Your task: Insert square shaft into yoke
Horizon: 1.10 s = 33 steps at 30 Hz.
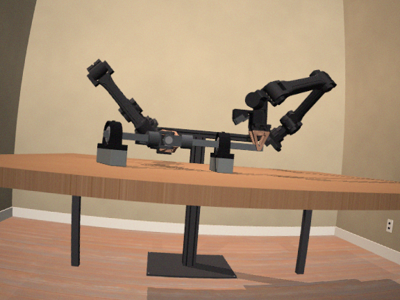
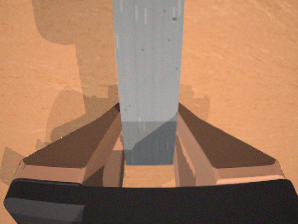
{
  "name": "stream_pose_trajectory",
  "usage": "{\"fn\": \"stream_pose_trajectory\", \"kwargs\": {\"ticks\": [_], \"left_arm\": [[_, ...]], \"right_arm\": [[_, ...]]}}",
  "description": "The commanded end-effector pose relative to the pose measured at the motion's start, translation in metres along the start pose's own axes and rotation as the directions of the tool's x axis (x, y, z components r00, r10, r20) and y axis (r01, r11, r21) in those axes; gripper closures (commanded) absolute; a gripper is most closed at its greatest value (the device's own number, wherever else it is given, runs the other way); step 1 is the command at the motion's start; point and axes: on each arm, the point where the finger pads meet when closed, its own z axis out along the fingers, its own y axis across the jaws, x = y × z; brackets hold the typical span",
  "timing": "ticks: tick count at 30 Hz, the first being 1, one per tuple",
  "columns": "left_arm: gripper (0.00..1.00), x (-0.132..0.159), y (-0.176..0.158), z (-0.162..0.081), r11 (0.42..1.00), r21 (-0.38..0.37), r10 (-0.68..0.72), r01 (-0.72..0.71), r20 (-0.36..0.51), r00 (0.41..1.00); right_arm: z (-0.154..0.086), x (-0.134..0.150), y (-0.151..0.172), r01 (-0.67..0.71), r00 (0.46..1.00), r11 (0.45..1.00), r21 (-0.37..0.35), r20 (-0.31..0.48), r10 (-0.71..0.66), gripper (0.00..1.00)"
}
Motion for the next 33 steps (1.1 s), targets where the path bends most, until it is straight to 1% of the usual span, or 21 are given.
{"fn": "stream_pose_trajectory", "kwargs": {"ticks": [1, 21, 22, 24, 26, 32, 33], "left_arm": [[0.82, -0.028, 0.007, -0.016, 0.999, -0.031, 0.010, -0.010, 0.028, 1.000], [0.82, -0.037, 0.007, -0.016, 0.999, -0.031, 0.010, -0.010, 0.028, 1.000], [0.82, -0.021, 0.011, -0.009, 1.000, -0.023, -0.003, 0.004, 0.024, 1.000], [0.82, -0.017, 0.011, -0.009, 1.000, -0.023, -0.003, 0.004, 0.023, 1.000], [0.82, -0.002, 0.019, -0.009, 0.999, -0.024, -0.027, 0.027, 0.024, 0.999], [0.82, -0.008, 0.016, -0.009, 1.000, -0.026, -0.016, 0.016, 0.022, 1.000], [0.70, -0.008, 0.016, -0.009, 1.000, -0.026, -0.016, 0.016, 0.022, 1.000]], "right_arm": [[0.002, -0.001, 0.006, -0.033, 0.999, 0.999, -0.018, 0.001, 0.033, 0.66], [0.002, -0.001, 0.006, -0.033, 0.999, 0.999, -0.018, 0.001, 0.033, 0.66], [0.002, -0.001, 0.006, -0.033, 0.999, 0.999, -0.018, 0.001, 0.033, 0.66], [0.002, -0.001, 0.006, -0.033, 0.999, 0.999, -0.018, 0.001, 0.033, 0.66], [0.002, -0.001, 0.006, -0.033, 0.999, 0.999, -0.018, 0.001, 0.033, 0.66], [0.002, -0.001, 0.006, -0.033, 0.999, 0.999, -0.018, 0.001, 0.033, 0.66], [0.002, -0.001, 0.006, -0.033, 0.999, 0.999, -0.018, 0.001, 0.033, 0.55]]}}
